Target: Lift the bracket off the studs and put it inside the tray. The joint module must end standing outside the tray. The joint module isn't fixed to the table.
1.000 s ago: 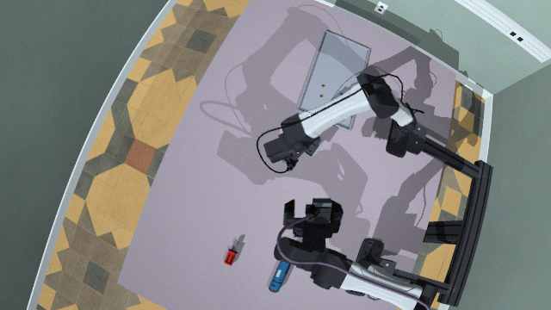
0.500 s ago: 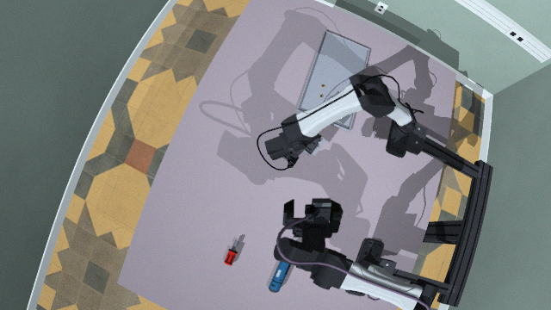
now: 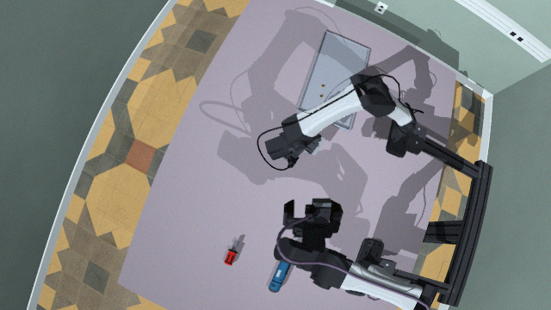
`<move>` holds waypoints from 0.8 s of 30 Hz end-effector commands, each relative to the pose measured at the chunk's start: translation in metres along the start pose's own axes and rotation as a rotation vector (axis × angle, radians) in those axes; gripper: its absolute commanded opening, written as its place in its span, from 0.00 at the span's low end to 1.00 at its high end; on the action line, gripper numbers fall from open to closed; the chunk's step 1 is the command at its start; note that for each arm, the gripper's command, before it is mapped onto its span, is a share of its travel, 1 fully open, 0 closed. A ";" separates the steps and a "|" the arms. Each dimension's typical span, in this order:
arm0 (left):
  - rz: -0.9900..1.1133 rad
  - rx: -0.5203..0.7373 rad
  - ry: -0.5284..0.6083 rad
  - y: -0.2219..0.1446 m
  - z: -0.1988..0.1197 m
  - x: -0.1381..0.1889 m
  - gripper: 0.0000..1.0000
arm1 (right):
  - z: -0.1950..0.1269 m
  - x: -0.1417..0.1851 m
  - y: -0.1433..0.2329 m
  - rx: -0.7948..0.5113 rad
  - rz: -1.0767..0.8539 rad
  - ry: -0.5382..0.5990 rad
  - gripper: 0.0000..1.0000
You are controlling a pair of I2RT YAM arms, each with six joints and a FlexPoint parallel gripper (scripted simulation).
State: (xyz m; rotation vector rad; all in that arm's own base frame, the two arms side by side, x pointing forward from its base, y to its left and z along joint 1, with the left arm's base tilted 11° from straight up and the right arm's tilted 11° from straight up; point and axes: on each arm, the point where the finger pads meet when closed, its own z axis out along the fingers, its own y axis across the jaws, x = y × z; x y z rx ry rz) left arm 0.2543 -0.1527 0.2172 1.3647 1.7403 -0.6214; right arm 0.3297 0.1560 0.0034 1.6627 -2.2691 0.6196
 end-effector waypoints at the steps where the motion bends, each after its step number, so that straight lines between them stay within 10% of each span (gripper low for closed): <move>1: 0.037 -0.016 -0.025 0.005 -0.007 -0.014 1.00 | -0.034 0.011 -0.009 0.059 0.007 -0.029 0.00; 24: 0.040 -0.020 -0.027 0.006 -0.007 -0.015 1.00 | -0.064 0.026 -0.002 0.024 0.007 -0.039 0.00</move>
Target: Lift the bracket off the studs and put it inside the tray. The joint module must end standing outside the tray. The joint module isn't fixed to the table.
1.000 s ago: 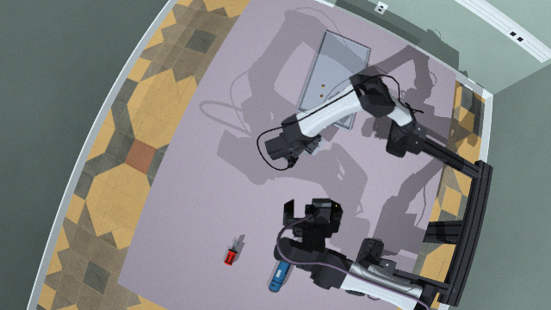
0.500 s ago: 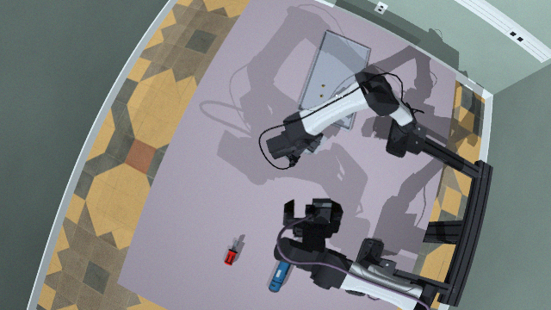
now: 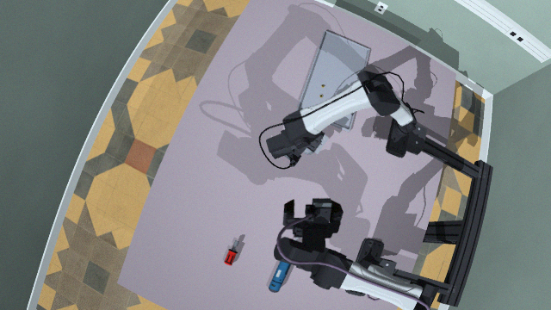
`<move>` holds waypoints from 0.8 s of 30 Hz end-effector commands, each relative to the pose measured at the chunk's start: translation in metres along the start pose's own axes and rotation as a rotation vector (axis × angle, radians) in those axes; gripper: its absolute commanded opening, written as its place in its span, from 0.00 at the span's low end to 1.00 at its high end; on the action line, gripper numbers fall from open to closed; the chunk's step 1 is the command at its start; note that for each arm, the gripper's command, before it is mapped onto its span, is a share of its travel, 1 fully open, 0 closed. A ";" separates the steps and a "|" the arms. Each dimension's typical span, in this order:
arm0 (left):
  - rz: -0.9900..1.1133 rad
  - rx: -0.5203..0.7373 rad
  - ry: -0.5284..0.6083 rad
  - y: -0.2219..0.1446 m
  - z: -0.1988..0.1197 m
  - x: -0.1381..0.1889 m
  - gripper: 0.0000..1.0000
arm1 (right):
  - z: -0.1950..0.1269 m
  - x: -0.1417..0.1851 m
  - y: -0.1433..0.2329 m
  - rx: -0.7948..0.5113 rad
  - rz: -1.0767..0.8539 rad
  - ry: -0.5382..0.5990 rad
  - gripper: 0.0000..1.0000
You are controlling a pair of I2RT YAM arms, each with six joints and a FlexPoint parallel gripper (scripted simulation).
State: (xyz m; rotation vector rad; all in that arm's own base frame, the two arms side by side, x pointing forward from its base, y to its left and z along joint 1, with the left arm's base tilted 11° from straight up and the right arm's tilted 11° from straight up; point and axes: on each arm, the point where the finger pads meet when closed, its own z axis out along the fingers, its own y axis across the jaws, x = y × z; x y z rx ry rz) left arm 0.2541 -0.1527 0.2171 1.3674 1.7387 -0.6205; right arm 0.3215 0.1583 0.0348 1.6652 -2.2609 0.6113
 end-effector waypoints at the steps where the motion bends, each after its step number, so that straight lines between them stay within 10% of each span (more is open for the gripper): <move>1: 0.038 -0.021 -0.028 0.007 -0.007 -0.015 1.00 | -0.037 0.010 -0.007 0.044 0.010 -0.051 0.00; 24: 0.022 -0.175 0.109 0.014 0.095 -0.071 1.00 | 0.044 0.115 -0.062 0.189 -0.183 -0.051 0.00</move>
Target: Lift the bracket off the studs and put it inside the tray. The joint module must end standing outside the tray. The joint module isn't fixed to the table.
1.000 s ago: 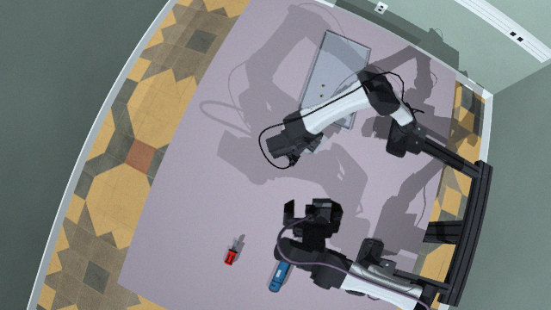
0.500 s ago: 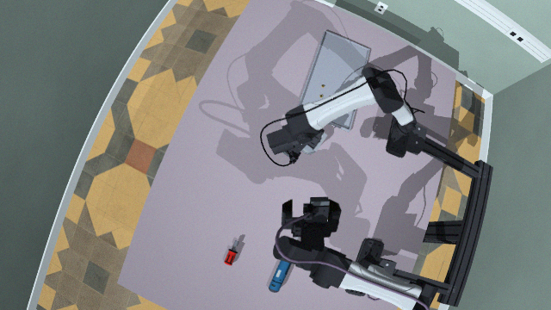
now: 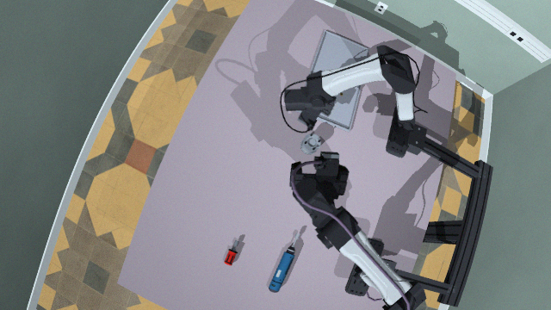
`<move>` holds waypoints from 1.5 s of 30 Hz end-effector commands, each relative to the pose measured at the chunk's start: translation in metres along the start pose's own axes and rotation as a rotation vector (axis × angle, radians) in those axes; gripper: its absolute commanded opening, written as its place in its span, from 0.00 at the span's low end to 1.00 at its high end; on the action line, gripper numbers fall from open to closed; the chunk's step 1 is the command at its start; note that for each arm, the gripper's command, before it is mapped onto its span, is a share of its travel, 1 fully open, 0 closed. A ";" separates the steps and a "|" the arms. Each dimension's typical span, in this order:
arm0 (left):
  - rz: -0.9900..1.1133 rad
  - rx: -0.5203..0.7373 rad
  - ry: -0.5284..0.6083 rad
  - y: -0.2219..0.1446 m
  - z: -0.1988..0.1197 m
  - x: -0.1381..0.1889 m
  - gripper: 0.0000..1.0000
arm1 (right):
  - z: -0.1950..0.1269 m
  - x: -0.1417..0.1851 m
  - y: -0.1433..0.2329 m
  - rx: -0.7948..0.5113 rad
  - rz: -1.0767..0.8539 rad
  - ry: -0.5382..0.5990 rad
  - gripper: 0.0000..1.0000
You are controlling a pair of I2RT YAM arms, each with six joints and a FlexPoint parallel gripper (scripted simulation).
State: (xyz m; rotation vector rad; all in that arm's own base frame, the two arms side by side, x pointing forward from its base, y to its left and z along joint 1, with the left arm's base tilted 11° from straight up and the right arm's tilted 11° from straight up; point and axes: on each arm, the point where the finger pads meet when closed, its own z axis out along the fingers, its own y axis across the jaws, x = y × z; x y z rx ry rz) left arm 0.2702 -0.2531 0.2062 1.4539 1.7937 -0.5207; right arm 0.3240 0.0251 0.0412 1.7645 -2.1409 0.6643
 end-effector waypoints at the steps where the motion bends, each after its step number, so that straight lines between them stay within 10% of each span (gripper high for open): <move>1: -0.028 -0.171 -0.005 0.023 0.014 -0.034 1.00 | -0.006 0.015 -0.026 0.151 -0.091 -0.081 0.00; 14: -0.033 -0.169 -0.144 -0.115 0.098 -0.140 1.00 | 0.075 0.133 -0.033 0.177 -0.157 -0.034 0.00; 23: -0.032 -0.134 -0.189 -0.172 0.109 -0.159 1.00 | 0.126 0.153 -0.028 0.137 -0.169 -0.028 0.00; 45: -0.021 -0.116 -0.204 -0.181 0.102 -0.166 1.00 | 0.142 0.155 -0.032 0.125 -0.157 -0.025 0.00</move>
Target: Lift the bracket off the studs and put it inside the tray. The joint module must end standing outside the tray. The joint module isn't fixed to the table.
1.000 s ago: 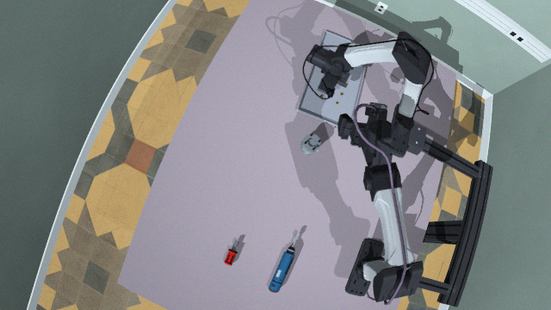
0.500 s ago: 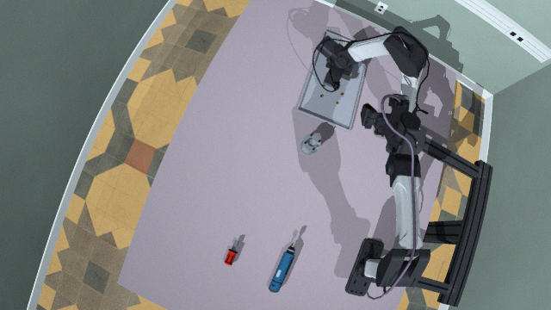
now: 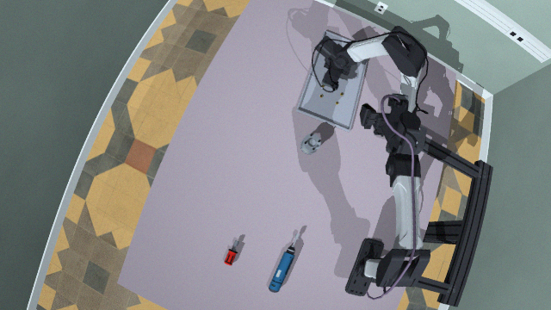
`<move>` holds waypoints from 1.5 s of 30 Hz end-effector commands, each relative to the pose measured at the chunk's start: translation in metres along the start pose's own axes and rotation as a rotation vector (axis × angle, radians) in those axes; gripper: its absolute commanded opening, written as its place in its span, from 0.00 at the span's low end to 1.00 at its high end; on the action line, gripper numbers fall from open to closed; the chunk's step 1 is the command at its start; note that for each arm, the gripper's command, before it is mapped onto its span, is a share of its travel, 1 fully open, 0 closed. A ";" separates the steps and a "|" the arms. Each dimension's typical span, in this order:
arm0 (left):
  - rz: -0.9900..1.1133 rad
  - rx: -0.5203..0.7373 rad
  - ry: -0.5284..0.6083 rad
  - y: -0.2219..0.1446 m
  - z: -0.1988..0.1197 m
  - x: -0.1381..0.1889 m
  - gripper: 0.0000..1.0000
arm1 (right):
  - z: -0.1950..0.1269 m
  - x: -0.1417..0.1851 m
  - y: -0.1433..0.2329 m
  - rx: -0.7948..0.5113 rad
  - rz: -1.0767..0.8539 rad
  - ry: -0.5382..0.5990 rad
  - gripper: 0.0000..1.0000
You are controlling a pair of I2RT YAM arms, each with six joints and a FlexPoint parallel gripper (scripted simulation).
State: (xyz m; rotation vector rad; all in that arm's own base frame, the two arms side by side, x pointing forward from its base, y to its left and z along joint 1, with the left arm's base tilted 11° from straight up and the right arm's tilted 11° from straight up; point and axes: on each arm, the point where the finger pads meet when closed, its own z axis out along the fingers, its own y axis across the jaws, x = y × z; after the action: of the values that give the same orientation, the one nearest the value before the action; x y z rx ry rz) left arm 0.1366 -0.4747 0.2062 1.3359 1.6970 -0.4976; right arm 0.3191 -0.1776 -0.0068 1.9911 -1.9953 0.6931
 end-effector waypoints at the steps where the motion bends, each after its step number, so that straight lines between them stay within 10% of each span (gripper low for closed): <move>1: -0.035 -0.024 -0.084 0.008 -0.011 -0.031 1.00 | 0.001 0.007 -0.012 0.032 0.003 0.020 0.00; 20: -0.029 -0.026 -0.065 0.005 0.014 -0.015 1.00 | 0.031 -0.001 -0.017 0.026 0.002 0.018 0.00; 23: -0.029 -0.026 -0.066 0.005 0.015 -0.015 1.00 | 0.027 -0.001 -0.016 0.032 0.006 0.020 0.11; 31: -0.032 -0.030 -0.076 0.005 0.025 -0.013 1.00 | -0.026 0.004 -0.016 0.049 0.022 0.033 0.97; 45: -0.038 -0.028 -0.105 0.007 0.035 -0.020 1.00 | -0.078 0.007 -0.023 0.062 0.032 0.036 0.97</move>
State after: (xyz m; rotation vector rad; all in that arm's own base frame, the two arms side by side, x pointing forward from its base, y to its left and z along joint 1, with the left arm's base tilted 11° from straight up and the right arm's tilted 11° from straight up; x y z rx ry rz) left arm 0.1527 -0.4991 0.1875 1.2714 1.6796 -0.5148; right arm 0.3268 -0.1465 0.0451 1.9993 -1.9914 0.7617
